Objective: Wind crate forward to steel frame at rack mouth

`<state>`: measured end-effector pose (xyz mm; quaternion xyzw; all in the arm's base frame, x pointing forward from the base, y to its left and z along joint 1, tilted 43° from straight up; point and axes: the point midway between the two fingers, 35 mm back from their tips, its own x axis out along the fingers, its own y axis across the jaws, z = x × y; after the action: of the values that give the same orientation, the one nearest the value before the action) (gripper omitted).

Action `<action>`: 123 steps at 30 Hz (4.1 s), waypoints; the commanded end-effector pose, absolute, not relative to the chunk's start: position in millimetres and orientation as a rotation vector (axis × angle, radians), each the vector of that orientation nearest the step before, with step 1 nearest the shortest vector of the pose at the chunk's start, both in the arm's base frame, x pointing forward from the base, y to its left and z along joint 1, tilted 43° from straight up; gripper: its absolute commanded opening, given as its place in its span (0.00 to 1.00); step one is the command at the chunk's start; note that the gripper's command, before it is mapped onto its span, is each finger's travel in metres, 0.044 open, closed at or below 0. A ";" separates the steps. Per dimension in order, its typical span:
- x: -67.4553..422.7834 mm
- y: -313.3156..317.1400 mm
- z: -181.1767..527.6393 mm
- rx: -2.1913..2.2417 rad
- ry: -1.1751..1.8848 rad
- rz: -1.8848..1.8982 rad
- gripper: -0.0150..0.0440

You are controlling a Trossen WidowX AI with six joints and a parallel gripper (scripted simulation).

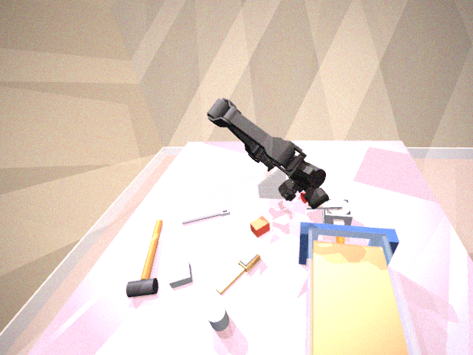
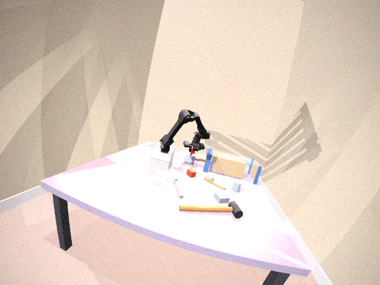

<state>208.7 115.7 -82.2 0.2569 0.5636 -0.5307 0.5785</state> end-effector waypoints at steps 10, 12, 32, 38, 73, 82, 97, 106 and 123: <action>234.9 117.9 -88.5 0.604 1.300 -1.234 0.25; 237.7 118.7 -89.2 0.604 1.300 -1.233 0.25; 263.8 130.1 -99.4 0.606 1.299 -1.232 0.25; 270.6 134.7 -103.3 0.606 1.299 -1.232 0.25; 297.3 168.8 -133.3 0.610 1.298 -1.229 0.25; 299.9 178.6 -141.8 0.611 1.299 -1.228 0.25; 300.2 196.0 -156.9 0.612 1.299 -1.227 0.25; 298.0 205.9 -165.4 0.613 1.300 -1.226 0.25; 288.7 224.5 -181.4 0.615 1.302 -1.225 0.25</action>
<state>296.5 211.8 -168.5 0.2620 0.5489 -0.5314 0.5896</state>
